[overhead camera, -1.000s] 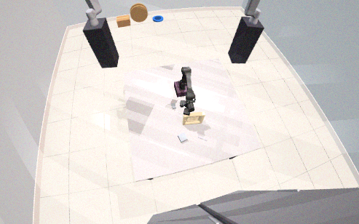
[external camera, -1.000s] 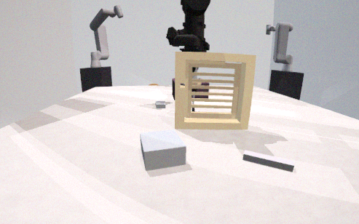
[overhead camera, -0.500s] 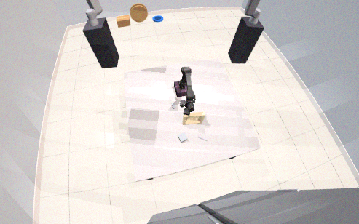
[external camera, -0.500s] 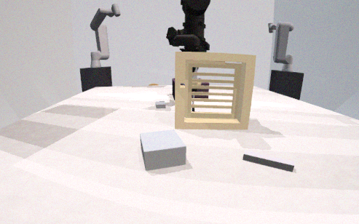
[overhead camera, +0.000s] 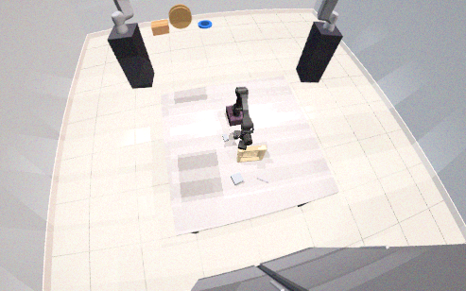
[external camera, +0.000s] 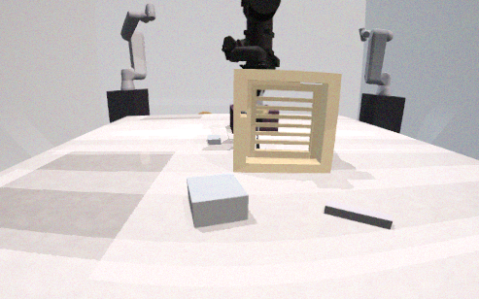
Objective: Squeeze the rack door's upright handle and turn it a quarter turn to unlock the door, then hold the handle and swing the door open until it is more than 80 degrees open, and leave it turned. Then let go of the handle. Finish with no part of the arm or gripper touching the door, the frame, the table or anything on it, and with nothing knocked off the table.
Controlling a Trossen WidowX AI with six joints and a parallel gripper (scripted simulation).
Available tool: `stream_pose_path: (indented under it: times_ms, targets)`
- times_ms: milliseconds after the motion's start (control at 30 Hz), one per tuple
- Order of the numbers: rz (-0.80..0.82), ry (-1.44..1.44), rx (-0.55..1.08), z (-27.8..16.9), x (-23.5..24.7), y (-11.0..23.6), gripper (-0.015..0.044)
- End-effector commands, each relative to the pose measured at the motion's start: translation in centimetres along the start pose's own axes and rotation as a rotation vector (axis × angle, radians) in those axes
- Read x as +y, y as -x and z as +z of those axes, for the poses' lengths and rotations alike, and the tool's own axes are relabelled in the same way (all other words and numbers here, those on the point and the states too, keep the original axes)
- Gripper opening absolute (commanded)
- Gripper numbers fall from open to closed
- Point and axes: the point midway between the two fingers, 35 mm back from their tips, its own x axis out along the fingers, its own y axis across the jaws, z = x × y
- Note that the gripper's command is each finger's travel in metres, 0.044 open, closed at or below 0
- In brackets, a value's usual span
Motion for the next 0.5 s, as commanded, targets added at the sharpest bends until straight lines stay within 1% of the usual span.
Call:
stream_pose_path:
  times_ms: [0, 233, 267, 333, 467]
  targets:
    - [0.017, -0.018, 0.007, -0.16, 0.4, 0.0, 0.0103]
    - [0.017, -0.018, 0.007, -0.16, 0.4, 0.0, 0.0286]
    - [0.017, -0.018, 0.007, -0.16, 0.4, 0.0, 0.0296]
    - [0.017, 0.014, 0.007, -0.16, 0.4, 0.0, 0.0296]
    - [0.018, 0.204, 0.005, -0.16, 0.4, 0.0, 0.0296]
